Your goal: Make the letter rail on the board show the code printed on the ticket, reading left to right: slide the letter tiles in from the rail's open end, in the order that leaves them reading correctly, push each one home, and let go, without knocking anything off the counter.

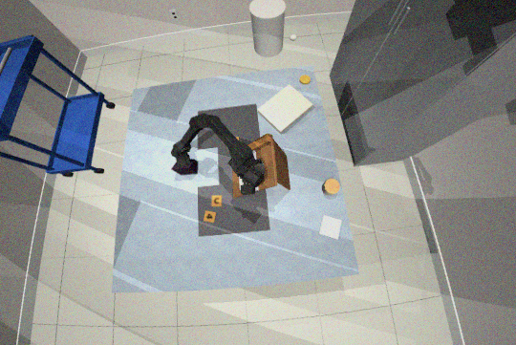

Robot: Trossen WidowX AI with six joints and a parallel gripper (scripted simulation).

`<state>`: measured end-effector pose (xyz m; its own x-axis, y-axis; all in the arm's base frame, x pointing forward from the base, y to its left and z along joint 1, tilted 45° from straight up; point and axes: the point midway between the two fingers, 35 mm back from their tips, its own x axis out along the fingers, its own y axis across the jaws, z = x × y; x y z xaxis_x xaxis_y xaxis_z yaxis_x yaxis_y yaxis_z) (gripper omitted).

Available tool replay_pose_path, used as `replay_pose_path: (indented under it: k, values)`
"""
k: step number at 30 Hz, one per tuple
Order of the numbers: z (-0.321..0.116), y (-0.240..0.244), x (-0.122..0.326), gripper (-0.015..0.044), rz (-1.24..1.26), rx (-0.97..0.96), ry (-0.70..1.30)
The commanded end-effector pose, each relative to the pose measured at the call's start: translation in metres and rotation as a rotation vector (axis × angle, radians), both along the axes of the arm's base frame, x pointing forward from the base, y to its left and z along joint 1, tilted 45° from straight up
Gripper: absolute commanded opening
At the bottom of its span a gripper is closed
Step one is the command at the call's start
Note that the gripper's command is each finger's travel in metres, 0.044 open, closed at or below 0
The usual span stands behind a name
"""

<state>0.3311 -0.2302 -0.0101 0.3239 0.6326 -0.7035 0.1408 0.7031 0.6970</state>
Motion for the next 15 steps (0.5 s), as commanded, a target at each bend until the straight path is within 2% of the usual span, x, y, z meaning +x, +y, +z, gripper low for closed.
replay_pose_path:
  k: [1, 15]
  values:
    - [0.002, -0.001, -0.004, 0.0000, 0.001, 0.007, 0.000]
    - [0.012, -0.007, -0.024, 0.0000, 0.001, 0.006, 0.002]
